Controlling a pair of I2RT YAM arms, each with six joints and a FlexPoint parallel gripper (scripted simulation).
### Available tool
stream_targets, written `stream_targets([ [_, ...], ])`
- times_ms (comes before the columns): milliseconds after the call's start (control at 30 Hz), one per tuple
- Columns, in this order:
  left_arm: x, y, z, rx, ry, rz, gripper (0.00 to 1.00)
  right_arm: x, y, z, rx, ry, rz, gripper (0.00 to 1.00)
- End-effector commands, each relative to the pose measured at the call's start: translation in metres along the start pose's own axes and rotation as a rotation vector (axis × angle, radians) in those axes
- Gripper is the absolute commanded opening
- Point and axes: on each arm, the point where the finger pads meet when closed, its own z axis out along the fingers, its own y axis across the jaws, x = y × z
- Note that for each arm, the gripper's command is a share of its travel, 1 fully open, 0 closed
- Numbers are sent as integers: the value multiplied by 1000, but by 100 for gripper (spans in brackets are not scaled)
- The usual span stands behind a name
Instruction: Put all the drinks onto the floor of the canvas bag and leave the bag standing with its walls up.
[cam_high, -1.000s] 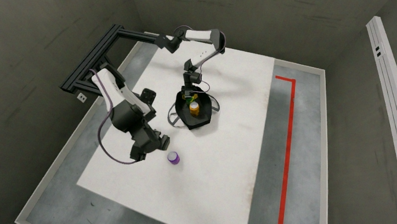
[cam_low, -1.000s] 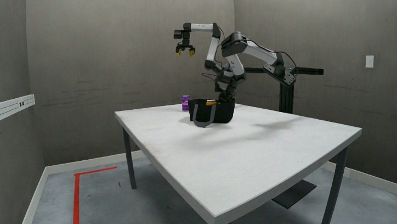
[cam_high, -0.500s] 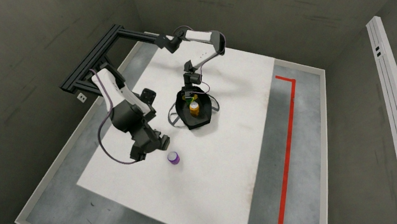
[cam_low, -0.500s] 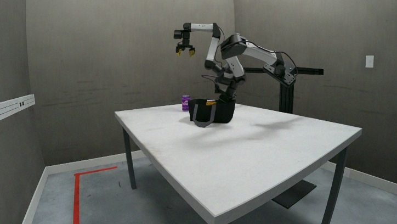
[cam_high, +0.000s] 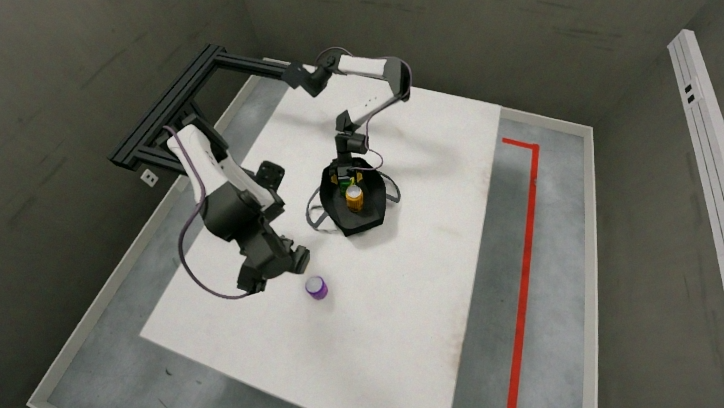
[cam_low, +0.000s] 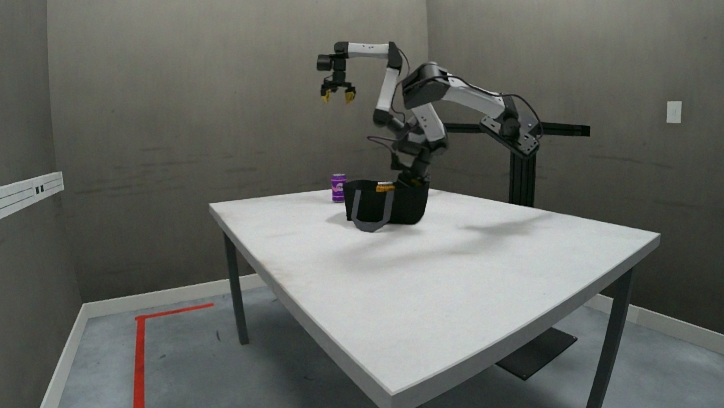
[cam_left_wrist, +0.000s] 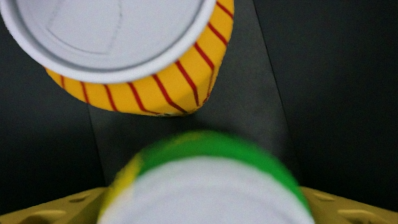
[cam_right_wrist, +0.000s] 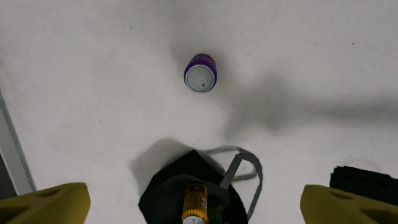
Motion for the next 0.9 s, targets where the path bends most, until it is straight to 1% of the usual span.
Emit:
stream_targets([
  [0,-15,12,-3,-27,-49,-19,84,-1,2,-3,-2,0,-2,100],
  [367,-14,11,-3,-23,-45,-16,84,-1,2,-3,-2,0,-2,100],
  [400,-14,11,-3,-23,-45,-16,86,-1,2,-3,-2,0,-2,100],
  [867,-14,11,-3,-23,-46,-17,86,-1,2,-3,-2,0,-2,100],
])
